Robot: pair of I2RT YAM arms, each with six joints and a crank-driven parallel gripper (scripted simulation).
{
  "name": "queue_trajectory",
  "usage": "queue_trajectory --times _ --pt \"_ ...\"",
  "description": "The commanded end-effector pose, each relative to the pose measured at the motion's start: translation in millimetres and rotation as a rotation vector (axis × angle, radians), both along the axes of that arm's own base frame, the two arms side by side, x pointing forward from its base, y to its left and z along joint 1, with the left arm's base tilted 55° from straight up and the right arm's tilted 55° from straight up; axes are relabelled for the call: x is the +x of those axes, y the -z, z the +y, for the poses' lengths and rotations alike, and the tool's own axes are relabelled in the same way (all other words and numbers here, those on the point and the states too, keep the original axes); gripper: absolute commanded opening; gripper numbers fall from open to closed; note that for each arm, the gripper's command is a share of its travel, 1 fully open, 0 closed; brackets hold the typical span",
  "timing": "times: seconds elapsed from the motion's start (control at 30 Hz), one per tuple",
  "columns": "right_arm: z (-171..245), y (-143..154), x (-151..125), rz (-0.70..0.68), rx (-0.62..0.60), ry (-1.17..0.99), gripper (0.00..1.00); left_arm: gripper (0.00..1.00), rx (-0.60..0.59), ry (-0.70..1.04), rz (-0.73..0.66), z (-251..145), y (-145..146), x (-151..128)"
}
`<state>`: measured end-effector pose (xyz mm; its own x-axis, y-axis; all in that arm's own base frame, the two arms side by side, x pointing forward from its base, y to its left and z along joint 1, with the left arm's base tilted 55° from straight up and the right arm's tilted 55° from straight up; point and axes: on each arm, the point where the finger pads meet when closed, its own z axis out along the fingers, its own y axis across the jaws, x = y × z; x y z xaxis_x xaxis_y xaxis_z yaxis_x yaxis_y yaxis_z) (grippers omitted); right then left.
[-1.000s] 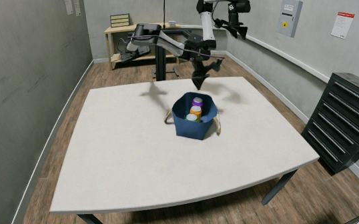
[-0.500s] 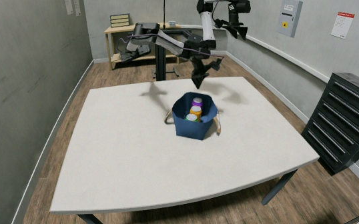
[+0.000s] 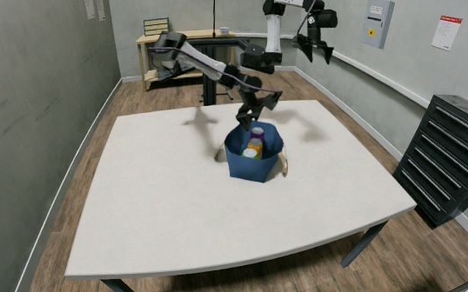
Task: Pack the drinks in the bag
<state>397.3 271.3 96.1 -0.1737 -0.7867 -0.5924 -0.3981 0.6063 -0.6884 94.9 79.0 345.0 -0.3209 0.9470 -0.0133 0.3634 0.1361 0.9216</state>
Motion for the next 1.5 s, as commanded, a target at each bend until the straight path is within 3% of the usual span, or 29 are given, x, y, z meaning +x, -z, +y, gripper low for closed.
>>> queue_trajectory --times 0.0,0.07,0.13,0.23,0.27,0.37,0.57,0.63,0.67,0.73,0.83,0.87,0.9,1.1,1.13,1.27,1.4,1.43,1.47 --pt "-10.6 -30.2 7.9 0.039 0.146 -0.008 0.91 1.0 -0.207 -0.047 -0.245 2.1 -29.2 40.2" --pt "-10.6 -30.2 7.9 0.039 0.146 -0.008 0.91 1.0 -0.207 -0.047 -0.245 2.1 -29.2 40.2" --pt "-30.5 -35.5 9.9 0.05 0.188 0.021 0.91 1.0 -0.286 -0.056 -0.287 2.0 -32.8 57.6" --pt "-51.4 -66.4 21.3 0.021 0.281 0.055 0.91 1.0 -0.408 -0.064 -0.345 -0.5 -36.9 84.1" --pt "-55.9 -89.0 28.8 -0.014 0.338 0.065 0.91 1.0 -0.449 -0.066 -0.364 -1.6 -37.9 92.9" --pt "-84.8 -96.1 26.8 -0.005 0.397 0.101 0.91 1.0 -0.573 -0.072 -0.417 -5.7 -40.4 119.1" --pt "-132.1 -144.7 26.7 -0.061 0.557 0.151 0.91 1.0 -0.828 -0.072 -0.509 -19.0 -42.8 169.8" --pt "-132.1 -144.7 26.7 -0.061 0.557 0.151 0.91 1.0 -0.828 -0.072 -0.509 -19.0 -42.8 169.8" --pt "-139.0 -160.4 27.9 -0.088 0.591 0.157 0.91 1.0 -0.873 -0.057 -0.532 -23.1 -46.4 173.8" --pt "-157.3 -167.3 21.5 -0.1 0.629 0.177 0.91 1.0 -0.966 -0.064 -0.539 -28.9 -41.1 196.3" --pt "-179.3 -203.3 15.7 -0.167 0.713 0.183 0.91 1.0 -1.102 -0.057 -0.574 -39.4 -40.9 220.0" --pt "-187.4 -197.2 10.3 -0.152 0.724 0.199 0.91 1.0 -1.148 -0.055 -0.583 -43.1 -40.5 227.7" --pt "-194.2 -215.4 7.7 -0.186 0.753 0.196 0.91 1.0 -1.193 -0.052 -0.592 -47.0 -40.0 235.3" --pt "-230.7 -240.7 -19.7 -0.231 0.857 0.223 0.91 1.0 -1.453 -0.027 -0.634 -70.7 -39.7 272.9" --pt "-235.6 -251.5 -23.4 -0.256 0.869 0.221 0.91 1.0 -1.477 -0.027 -0.631 -73.4 -37.7 277.4" --pt "-243.5 -247.7 -30.0 -0.259 0.879 0.239 0.91 1.0 -1.512 -0.027 -0.621 -78.3 -33.0 285.5" --pt "-255.5 -280.0 -37.2 -0.358 0.889 0.23 0.91 1.0 -1.522 -0.028 -0.605 -83.2 -26.1 291.0" --pt "-256.5 -266.8 -36.8 -0.326 0.879 0.249 0.91 1.0 -1.511 -0.015 -0.616 -82.5 -32.6 286.6" --pt "-256.5 -278.8 -35.8 -0.365 0.869 0.232 0.91 1.0 -1.49 0.0 -0.629 -81.2 -41.6 282.1"
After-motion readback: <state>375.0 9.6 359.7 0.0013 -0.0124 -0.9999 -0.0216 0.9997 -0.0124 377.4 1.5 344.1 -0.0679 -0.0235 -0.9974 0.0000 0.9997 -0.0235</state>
